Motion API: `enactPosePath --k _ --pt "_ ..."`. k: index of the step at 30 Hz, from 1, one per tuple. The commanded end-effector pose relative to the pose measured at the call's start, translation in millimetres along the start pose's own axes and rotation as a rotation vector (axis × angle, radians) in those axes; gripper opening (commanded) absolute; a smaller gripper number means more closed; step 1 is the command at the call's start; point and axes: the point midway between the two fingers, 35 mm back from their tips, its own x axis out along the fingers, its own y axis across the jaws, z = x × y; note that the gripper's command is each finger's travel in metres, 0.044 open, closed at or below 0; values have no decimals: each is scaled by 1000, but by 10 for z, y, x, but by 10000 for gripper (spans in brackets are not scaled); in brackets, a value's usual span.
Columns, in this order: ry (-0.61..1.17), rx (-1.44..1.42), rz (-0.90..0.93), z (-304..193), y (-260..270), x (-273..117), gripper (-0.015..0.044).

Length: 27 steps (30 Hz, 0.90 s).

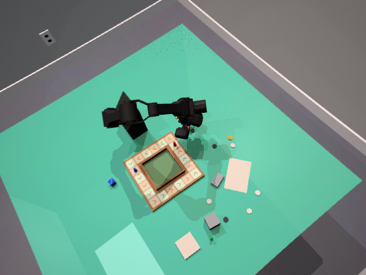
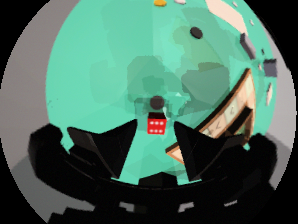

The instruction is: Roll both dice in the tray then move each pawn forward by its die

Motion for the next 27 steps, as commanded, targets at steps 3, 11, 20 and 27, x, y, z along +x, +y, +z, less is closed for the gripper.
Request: enactPosePath --k 3,11,20,27 --pt "5 -7 -7 -18 -3 77 249" --pt "5 -7 -7 -18 -3 77 98" --pt "3 -8 -5 38 11 -111 0" --pt "1 -9 -2 113 52 -686 0"
